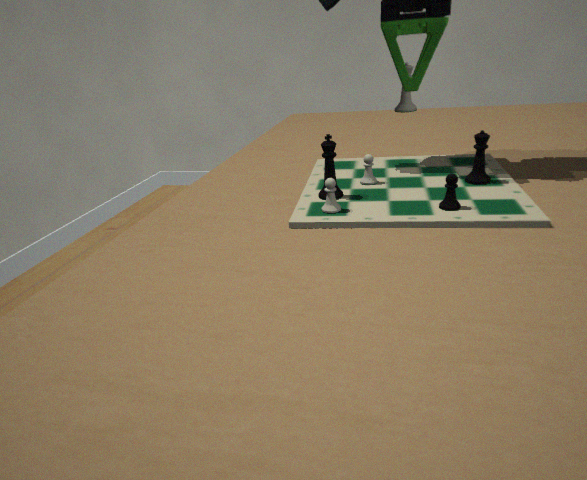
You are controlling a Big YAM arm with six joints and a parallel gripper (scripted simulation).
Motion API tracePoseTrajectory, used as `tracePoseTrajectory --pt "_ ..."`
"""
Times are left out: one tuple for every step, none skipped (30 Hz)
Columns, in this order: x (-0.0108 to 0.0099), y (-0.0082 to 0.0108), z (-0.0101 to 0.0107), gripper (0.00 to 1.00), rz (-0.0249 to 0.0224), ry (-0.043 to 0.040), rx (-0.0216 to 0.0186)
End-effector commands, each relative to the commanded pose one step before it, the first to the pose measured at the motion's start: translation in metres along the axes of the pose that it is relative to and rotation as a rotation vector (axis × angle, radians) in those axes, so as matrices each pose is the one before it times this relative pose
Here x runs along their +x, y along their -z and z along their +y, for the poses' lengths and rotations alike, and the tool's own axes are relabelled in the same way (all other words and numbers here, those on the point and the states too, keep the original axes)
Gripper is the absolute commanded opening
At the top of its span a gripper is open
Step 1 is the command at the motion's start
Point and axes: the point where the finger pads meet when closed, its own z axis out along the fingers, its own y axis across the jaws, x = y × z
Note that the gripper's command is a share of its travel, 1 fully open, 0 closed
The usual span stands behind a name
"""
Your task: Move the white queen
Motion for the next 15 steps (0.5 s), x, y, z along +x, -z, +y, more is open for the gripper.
tracePoseTrajectory --pt "-0.00857 -0.01911 -0.00700 0.00 -0.01747 0.00119 0.00866" --pt "0.00039 -0.00502 0.00013 0.00 0.00051 0.00017 -0.00012" --pt "0.00037 -0.00490 0.00013 0.00 0.00050 0.00016 -0.00010" --pt "0.00035 -0.00473 0.00012 0.00 0.00047 0.00015 -0.00008" --pt "0.00000 0.00000 0.00000 0.00 0.00000 0.00000 0.00000" --pt "0.00000 0.00000 0.00000 0.00 0.00000 0.00000 0.00000" --pt "-0.00032 -0.00413 0.00145 0.00 -0.00048 0.00294 -0.00037" --pt "0.00093 -0.00458 -0.00120 0.00 0.00124 -0.00267 0.00000" --pt "0.00028 -0.00388 0.00006 0.00 0.00044 0.00011 0.00013" --pt "0.00026 -0.00351 0.00004 0.00 0.00042 0.00010 0.00019" --pt "0.00021 -0.00311 0.00007 0.00 0.00030 0.00009 0.00000" --pt "0.00018 -0.00269 0.00005 0.00 0.00027 0.00007 0.00003" --pt "0.00016 -0.00225 0.00003 0.00 0.00025 0.00006 0.00008" --pt "0.00012 -0.00181 0.00002 0.00 0.00020 0.00005 0.00008" --pt "0.00009 -0.00139 0.00002 0.00 0.00016 0.00004 0.00007"
